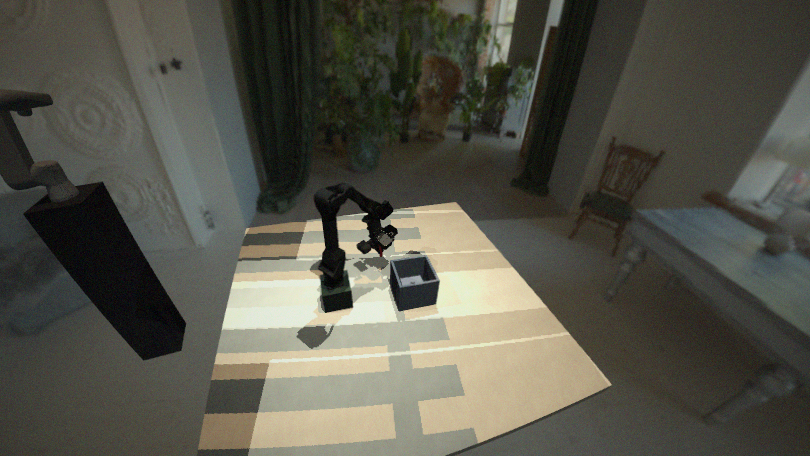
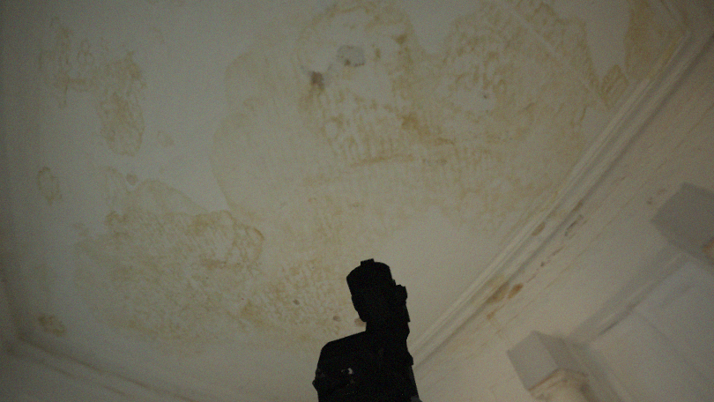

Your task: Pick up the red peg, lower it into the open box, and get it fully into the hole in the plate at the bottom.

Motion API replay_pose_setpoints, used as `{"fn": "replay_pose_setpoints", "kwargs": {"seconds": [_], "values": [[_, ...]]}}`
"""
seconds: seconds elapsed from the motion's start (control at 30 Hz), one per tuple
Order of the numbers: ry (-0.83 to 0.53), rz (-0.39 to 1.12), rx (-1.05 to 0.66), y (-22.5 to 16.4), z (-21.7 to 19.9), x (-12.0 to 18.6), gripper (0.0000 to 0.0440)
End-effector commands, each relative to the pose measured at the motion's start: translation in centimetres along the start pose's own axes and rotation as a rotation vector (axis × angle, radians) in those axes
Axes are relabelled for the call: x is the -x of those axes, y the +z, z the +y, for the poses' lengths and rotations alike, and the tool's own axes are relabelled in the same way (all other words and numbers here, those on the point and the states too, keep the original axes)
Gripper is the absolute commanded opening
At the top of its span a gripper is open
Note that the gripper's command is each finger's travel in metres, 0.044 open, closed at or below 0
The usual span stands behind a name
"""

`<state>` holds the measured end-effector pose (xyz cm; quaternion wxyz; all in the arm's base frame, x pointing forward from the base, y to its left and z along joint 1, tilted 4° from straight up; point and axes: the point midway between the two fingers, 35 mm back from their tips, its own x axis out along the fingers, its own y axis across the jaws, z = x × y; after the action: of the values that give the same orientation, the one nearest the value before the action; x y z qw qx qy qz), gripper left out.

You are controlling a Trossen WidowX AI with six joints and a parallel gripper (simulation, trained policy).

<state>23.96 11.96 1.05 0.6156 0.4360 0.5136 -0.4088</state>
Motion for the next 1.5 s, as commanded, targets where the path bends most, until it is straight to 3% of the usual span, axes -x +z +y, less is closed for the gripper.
{"fn": "replay_pose_setpoints", "kwargs": {"seconds": [0.0,0.33,0.67,1.47], "values": [[0.034,-0.003,-0.002,0.6,1.1,1.2,0.0000],[0.098,-0.029,-0.018,3.7,3.9,4.8,0.0000],[0.073,-0.070,-0.039,8.2,4.4,7.7,0.0000],[-0.026,-0.086,-0.092,16.4,2.9,7.4,0.0000]]}}
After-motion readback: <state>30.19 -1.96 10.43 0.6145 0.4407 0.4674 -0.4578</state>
